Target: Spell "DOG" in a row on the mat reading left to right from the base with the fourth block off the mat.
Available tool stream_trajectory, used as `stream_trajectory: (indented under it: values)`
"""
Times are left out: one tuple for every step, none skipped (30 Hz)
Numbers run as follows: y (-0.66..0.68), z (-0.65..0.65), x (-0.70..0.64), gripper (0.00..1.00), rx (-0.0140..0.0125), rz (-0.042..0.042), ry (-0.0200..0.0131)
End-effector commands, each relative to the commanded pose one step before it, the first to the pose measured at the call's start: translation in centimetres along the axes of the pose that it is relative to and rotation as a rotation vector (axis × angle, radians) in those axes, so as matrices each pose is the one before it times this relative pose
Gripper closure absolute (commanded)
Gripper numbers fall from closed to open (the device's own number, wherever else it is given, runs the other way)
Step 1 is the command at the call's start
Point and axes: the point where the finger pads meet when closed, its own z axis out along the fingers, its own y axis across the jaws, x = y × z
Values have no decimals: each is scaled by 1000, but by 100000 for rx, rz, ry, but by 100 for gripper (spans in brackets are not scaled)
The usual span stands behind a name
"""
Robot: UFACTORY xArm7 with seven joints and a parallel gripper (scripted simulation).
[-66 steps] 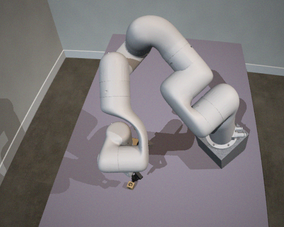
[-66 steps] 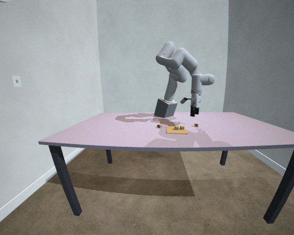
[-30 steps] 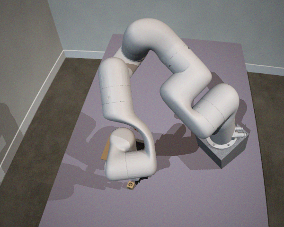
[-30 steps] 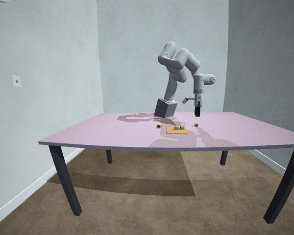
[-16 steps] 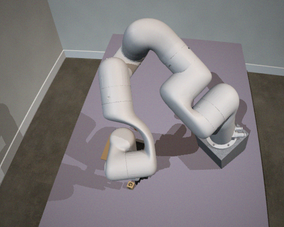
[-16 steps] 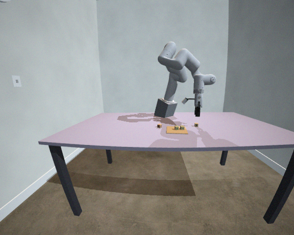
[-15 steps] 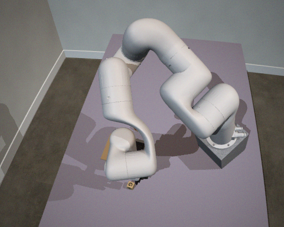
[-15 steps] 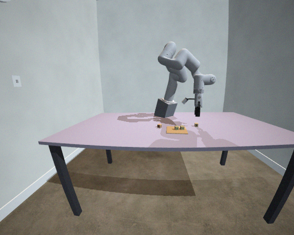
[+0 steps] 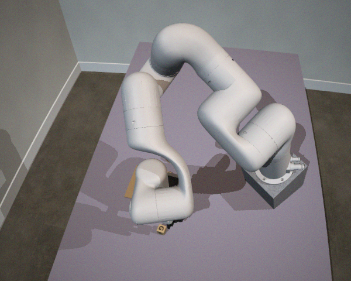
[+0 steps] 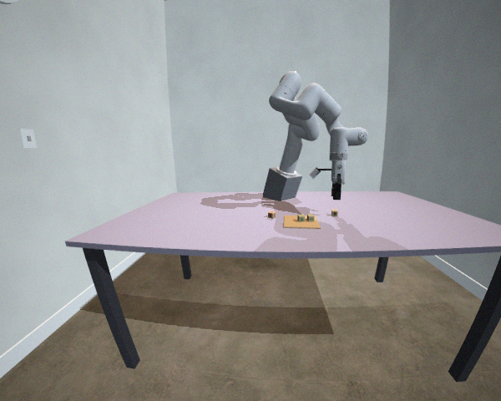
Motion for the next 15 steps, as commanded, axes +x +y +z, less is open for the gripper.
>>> stream_trajectory:
  values:
    - [-63,153,-65,37,169,-66,-83]
    - [-4,92,-1,37,0,1,0]
    - [-4,100,0,37,0,0,0]
    - [-4,107,0,37,0,0,0]
    - [-5,114,0,37,0,-1,1]
    - [-6,121,-1,37,0,1,-1]
    - [-6,127,-1,37,0,1,0]
    - [-6,133,0,37,0,-1,0]
    - [-6,138,0,37,0,-1,0]
    - [-7,143,-1,37,0,1,-1]
    - [-6,147,0,37,0,0,0]
    - [-6,151,0,37,0,-1,1]
    - [-7,154,-1,37,0,2,-1]
    - [0,0,0,37,0,0,0]
    - [0,0,0,37,0,0,0]
